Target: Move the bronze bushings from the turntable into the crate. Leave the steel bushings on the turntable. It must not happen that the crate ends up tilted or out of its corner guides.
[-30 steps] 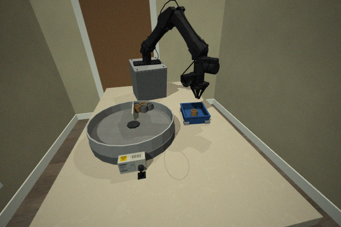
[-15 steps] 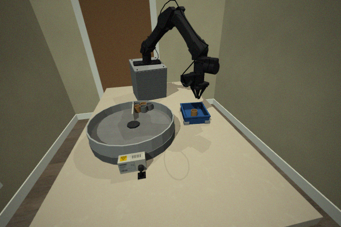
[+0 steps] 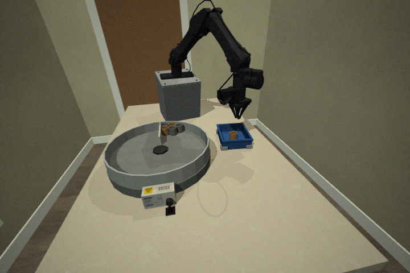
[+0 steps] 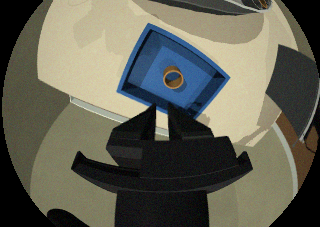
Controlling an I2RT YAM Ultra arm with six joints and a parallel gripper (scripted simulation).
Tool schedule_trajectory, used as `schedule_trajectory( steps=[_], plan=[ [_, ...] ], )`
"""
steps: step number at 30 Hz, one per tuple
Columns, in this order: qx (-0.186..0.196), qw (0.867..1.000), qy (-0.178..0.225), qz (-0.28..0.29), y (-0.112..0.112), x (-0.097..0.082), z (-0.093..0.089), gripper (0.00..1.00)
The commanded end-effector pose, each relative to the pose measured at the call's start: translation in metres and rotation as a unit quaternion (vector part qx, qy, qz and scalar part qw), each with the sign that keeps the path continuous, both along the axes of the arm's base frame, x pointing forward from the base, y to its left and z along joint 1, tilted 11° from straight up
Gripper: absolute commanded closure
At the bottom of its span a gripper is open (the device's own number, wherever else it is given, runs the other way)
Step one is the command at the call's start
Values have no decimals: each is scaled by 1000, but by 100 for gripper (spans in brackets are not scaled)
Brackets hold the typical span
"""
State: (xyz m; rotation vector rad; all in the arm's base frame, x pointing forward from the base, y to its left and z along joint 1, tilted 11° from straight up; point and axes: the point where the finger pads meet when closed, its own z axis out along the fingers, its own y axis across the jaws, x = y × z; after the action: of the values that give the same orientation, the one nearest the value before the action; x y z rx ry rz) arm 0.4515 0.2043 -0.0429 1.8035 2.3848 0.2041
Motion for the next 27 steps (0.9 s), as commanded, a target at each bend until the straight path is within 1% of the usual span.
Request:
schedule_trajectory(
  steps=[1,2,10,12,15,20,25,27],
  plan=[
    [-5,1000,-2,2,2,-6,11,84],
    [-6,1000,-2,2,2,-6,11,87],
    [-5,1000,-4,-3,-7,-3,11,87],
    [-2,1000,-12,-3,-10,2,11,87],
    [1,1000,-12,-4,-15,0,11,87],
    [4,1000,-11,-9,-30,-4,9,87],
    [7,1000,-10,-15,-54,-12,7,87],
    [7,1000,-10,-15,-54,-12,7,87]
  ],
)
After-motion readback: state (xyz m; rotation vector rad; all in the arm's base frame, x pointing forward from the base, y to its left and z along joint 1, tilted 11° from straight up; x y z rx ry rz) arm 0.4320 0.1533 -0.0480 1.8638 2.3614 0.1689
